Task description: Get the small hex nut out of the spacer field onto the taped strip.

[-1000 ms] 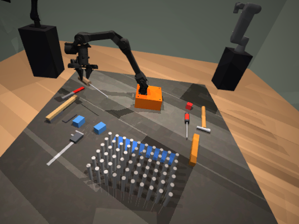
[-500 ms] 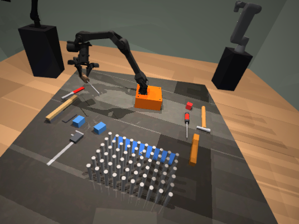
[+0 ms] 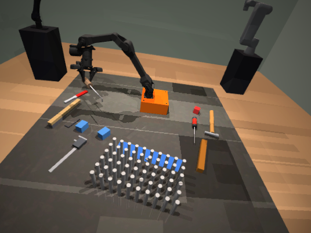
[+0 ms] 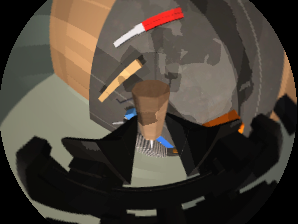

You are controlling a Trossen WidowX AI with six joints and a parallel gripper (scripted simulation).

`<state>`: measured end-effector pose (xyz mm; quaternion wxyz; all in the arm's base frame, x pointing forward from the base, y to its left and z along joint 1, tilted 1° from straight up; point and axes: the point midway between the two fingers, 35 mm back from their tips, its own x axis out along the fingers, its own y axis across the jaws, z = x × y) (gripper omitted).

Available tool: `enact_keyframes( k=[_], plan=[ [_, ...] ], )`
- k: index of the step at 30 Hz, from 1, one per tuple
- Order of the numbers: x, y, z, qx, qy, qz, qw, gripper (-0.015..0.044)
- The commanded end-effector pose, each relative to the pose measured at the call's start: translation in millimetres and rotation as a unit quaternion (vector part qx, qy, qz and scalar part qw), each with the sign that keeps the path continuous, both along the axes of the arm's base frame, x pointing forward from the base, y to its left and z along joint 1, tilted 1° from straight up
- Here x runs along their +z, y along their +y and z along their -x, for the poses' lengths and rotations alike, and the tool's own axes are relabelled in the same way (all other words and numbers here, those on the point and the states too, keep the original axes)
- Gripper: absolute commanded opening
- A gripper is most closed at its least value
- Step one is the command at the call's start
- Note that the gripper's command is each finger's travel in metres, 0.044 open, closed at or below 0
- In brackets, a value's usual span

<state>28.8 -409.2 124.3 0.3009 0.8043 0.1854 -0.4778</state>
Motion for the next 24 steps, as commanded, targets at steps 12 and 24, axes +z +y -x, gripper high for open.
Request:
enact_keyframes(
  k=[12,24],
  plan=[
    [-20.4,-3.2,-0.6,-0.002,-0.004,-0.006,1.000,0.0000],
    [-33.4,-5.2,-0.6,-0.002,-0.004,-0.006,1.000,0.0000]
  ],
)
